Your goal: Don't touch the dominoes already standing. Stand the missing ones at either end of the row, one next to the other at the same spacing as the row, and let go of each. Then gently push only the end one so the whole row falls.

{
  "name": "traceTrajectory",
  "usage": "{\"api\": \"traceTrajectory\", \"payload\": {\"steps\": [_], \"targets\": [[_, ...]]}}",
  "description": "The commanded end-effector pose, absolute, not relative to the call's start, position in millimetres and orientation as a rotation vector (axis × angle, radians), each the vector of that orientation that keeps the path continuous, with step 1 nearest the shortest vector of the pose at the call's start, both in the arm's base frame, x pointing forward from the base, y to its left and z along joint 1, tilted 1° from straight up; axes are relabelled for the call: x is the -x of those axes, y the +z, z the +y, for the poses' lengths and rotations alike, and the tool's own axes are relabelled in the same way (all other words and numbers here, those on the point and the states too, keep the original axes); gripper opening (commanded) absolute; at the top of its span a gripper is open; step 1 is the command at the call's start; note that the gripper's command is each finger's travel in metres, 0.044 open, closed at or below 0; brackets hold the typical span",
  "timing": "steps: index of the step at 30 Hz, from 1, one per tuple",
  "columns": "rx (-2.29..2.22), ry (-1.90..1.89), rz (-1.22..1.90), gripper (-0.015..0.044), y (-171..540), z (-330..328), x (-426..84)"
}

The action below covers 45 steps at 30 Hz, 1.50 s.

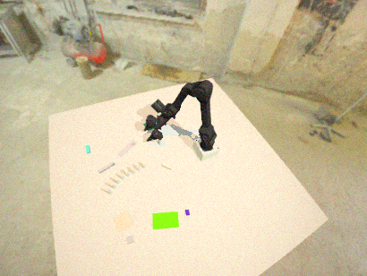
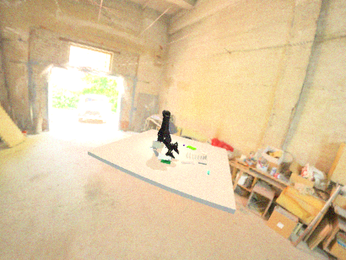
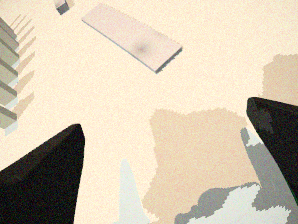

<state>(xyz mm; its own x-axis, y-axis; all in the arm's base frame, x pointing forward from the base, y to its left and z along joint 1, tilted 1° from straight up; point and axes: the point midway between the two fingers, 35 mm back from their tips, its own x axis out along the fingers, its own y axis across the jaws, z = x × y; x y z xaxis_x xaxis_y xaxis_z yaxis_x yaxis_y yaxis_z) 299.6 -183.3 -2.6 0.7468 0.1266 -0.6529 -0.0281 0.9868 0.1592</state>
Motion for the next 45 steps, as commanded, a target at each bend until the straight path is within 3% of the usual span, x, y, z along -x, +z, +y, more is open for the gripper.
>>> {"api": "traceTrajectory", "payload": {"steps": [1,14,28,37,45], "targets": [[0.071,0.087,1.222,0.044,34,-159,-294],[0.211,0.168,1.552,0.044,71,-132,-250],[0.213,0.169,1.555,0.044,71,-131,-249],[0.213,0.169,1.556,0.044,7,-133,-250],[0.213,0.169,1.556,0.044,0,-133,-250]]}}
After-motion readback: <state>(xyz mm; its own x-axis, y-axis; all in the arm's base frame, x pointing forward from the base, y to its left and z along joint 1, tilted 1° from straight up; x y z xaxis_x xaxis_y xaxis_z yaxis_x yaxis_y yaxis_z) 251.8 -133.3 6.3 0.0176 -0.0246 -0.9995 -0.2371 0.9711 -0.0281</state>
